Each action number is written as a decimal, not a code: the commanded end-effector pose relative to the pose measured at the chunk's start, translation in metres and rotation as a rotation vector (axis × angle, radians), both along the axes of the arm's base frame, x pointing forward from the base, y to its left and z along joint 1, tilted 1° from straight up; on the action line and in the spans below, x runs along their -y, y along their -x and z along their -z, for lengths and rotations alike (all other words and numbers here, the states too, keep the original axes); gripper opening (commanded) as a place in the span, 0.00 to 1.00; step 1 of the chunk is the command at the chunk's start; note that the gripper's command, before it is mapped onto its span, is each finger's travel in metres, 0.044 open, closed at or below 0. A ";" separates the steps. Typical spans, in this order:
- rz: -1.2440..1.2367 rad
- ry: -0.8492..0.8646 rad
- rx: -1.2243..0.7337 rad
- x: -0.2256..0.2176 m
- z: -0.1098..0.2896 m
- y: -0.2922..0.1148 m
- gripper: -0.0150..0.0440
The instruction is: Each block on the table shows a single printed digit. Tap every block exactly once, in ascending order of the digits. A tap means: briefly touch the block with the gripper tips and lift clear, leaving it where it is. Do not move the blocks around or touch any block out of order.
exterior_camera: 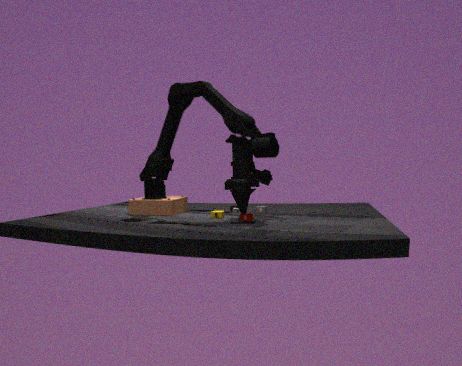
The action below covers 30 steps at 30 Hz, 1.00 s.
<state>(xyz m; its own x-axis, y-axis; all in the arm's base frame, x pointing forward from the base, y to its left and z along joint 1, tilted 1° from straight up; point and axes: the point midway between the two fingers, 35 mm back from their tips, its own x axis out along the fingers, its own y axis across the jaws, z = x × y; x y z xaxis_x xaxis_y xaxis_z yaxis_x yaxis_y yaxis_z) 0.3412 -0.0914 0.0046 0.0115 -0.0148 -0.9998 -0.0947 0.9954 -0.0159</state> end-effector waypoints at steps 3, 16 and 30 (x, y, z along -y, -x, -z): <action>-0.003 0.001 -0.003 0.000 -0.027 0.001 0.29; -0.003 0.001 -0.003 -0.002 -0.108 0.002 0.29; 0.018 -0.011 -0.018 -0.149 -0.106 0.037 0.29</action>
<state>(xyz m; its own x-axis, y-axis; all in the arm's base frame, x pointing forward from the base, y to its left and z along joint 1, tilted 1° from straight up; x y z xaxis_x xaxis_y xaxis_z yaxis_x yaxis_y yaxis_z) 0.3221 0.0140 0.1096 -0.0100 -0.0102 -0.9999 -0.0745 0.9972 -0.0094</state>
